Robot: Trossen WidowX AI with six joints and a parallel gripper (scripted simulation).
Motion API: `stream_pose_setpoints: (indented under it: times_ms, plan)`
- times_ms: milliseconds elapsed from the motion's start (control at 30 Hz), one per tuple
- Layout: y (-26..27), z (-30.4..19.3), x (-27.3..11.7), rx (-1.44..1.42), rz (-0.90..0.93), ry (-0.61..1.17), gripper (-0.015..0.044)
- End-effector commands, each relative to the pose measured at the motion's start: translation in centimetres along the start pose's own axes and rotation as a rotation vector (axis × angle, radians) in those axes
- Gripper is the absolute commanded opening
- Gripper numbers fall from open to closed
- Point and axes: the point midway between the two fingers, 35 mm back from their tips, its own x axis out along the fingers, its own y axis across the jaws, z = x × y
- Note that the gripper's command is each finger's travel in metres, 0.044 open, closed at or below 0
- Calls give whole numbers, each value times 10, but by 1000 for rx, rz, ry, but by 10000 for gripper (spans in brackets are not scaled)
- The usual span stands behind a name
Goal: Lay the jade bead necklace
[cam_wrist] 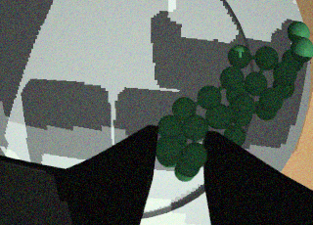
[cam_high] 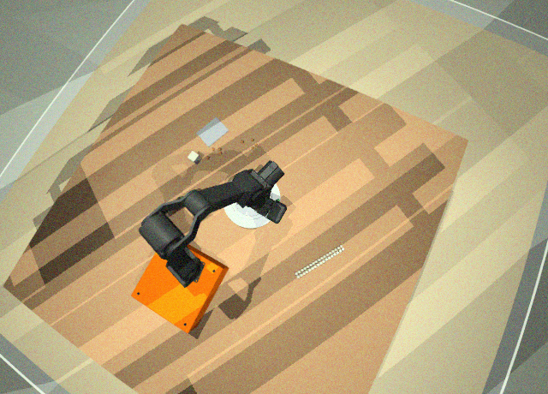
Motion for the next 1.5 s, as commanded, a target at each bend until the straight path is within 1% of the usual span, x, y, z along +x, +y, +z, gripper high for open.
stream_pose_setpoints:
  times_ms: [0, 67, 500, 600, 633, 800, 1467]
  plan:
    - [1, -3, 6, 4, 5, 12, 0]
    - [1, -3, 6, 4, 5, 12, 0]
    - [0, -1, 2, 0, 1, 4, 341]
    - [1, -2, -4, 3, 4, 9, 420]
    - [2, -2, 1, -2, 7, 11, 440]
    - [2, -2, -8, 4, 5, 11, 440]
    - [2, -2, -8, 4, 5, 11, 440]
